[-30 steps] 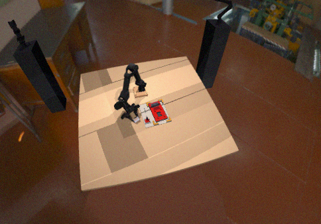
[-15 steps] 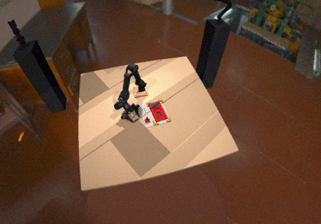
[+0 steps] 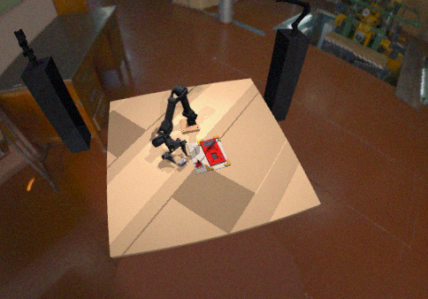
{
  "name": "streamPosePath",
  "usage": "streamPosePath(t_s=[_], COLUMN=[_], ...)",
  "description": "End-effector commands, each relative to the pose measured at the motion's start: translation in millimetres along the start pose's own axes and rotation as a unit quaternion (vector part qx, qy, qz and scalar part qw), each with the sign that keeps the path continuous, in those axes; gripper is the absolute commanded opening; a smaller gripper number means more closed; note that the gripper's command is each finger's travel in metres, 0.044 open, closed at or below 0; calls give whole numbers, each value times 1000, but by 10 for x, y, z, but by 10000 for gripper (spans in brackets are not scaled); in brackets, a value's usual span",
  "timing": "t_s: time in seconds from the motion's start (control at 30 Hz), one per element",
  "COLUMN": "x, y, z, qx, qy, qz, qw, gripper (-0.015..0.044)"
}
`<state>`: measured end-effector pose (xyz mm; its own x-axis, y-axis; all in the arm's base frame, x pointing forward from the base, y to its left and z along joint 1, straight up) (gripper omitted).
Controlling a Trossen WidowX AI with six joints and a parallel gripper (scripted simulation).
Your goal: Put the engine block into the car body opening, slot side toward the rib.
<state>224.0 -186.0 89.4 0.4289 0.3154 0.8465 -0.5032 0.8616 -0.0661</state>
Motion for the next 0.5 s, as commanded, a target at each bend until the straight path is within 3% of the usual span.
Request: streamPosePath(t_s=[0.0, 0.47], x=[38, 41], y=[-11, -14], z=[143, 175], qx=[-1, -3], qy=[-2, 0], qz=[2, 1], qw=[1000, 1000], gripper=[440, 440])
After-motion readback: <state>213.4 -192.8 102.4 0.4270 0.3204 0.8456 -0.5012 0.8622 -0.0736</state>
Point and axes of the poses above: the point midway between the two fingers, 35 mm back from their tips, its own z axis back along the fingers, its own y axis across the jaws, x = y × z, the point moved 10 cm from there along z, back along the fingers, and after that the axes turned 3 degrees about z, right-handed, at the moved point
